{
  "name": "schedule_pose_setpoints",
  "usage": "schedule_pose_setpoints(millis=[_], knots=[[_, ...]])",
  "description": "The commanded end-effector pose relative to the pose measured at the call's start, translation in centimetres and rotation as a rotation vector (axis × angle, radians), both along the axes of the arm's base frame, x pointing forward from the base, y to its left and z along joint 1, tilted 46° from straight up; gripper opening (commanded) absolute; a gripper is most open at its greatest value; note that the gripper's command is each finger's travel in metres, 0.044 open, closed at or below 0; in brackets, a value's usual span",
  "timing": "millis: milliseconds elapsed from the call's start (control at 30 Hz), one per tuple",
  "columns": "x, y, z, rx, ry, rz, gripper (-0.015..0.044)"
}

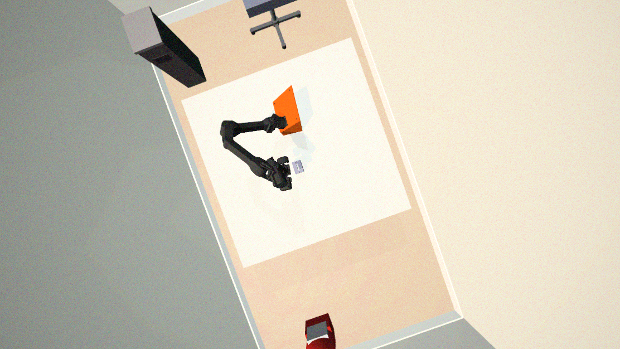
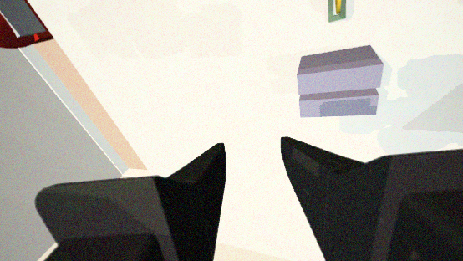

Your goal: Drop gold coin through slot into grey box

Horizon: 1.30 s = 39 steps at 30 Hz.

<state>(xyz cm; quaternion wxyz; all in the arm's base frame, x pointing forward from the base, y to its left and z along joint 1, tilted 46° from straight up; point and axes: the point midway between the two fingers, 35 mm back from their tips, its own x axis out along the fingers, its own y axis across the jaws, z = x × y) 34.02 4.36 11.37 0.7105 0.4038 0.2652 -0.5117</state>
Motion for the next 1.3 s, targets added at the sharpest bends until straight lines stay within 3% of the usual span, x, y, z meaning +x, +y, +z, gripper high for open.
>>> schedule_pose_setpoints(millis=[0,133,500,633,1267], knots=[[-2.1,-6.4,-2.8,-0.148,0.187,-0.096,0.0161],[-3.5,-11.3,-4.0,-0.236,0.342,-0.159,0.0161],[-4.3,-11.6,-3.9,-0.240,0.350,-0.162,0.0161],[-4.5,-13.9,-6.2,-0.241,0.350,-0.162,0.0161],[-4.5,-15.8,-8.3,-0.241,0.350,-0.163,0.0161]])
